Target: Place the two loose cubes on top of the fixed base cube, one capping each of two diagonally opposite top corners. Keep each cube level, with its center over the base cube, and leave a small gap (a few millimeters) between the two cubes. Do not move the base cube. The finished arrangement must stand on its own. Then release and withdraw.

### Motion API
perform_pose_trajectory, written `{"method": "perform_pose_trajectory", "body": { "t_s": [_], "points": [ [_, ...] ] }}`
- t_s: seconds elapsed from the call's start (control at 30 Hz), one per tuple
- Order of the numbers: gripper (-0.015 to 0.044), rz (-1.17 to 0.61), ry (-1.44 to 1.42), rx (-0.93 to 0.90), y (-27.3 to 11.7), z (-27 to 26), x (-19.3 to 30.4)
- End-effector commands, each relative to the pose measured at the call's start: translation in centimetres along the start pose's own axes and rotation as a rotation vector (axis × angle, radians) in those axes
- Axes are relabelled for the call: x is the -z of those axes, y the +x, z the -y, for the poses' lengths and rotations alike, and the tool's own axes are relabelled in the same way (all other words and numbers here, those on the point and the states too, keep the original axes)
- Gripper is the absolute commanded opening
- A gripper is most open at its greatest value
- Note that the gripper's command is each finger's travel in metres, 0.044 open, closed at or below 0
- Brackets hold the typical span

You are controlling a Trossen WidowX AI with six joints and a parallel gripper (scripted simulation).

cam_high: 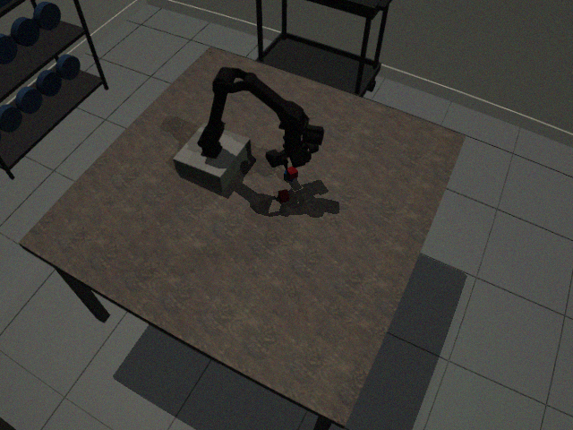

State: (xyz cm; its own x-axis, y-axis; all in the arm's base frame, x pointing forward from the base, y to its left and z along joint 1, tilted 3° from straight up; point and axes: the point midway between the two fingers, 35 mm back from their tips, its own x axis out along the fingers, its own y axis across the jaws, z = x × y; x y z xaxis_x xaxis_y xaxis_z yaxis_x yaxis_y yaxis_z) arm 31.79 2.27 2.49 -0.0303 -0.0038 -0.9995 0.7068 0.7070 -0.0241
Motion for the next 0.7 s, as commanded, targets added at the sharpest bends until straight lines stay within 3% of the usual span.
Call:
{"method": "perform_pose_trajectory", "body": {
  "t_s": [0.0, 0.07, 0.43, 0.67],
  "points": [
    [0.0231, 0.0, 0.003, 0.0, -0.1, 0.1, -0.1],
    [0.0265, 0.001, 0.029, -0.001, -0.6, 0.8, -1.1],
    [0.0265, 0.007, 0.194, -0.002, -4.3, 6.4, -6.4],
    [0.0265, 0.007, 0.194, -0.002, 1.2, 6.4, -6.5]
  ]
}}
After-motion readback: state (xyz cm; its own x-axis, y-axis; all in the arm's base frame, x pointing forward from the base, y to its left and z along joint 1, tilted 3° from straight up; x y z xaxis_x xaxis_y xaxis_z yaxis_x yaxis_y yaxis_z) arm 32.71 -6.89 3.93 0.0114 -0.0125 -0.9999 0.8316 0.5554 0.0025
